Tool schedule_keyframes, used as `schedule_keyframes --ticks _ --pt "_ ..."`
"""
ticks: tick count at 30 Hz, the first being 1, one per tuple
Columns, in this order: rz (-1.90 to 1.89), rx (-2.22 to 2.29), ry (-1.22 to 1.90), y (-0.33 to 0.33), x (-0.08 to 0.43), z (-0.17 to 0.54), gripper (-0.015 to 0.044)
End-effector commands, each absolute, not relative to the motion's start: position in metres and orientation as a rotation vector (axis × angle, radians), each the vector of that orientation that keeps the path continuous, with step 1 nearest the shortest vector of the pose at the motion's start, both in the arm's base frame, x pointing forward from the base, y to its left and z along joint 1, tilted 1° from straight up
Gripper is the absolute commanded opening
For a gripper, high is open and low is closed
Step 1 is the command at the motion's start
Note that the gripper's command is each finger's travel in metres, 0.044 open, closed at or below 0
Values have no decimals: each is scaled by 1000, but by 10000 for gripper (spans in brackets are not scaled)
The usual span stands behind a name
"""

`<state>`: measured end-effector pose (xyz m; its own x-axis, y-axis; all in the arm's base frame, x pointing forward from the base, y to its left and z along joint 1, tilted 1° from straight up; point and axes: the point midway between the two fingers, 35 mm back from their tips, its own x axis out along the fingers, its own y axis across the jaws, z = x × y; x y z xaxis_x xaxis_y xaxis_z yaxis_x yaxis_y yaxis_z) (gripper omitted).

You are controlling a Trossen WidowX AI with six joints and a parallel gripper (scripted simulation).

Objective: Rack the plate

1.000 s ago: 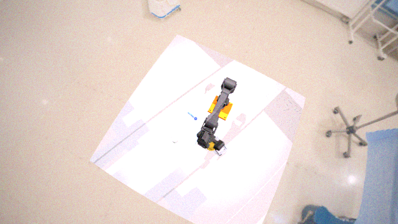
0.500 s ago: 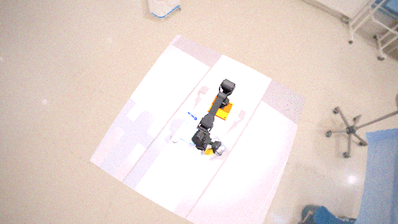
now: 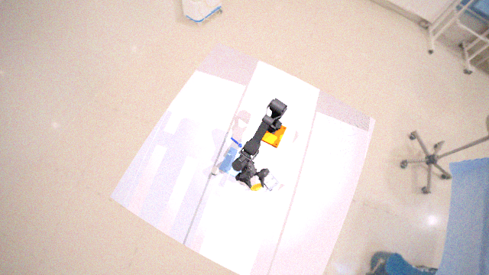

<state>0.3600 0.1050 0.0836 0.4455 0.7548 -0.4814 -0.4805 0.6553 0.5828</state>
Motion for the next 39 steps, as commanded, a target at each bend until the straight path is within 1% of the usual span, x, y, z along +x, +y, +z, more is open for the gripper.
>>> schedule_keyframes --ticks 1,16,32,39 --pt "861 363 706 103 355 80 0" --pt "1076 214 382 95 321 79 0" --pt "1260 -9 31 90 260 85 0" --pt "1275 -33 -1 90 253 86 0"
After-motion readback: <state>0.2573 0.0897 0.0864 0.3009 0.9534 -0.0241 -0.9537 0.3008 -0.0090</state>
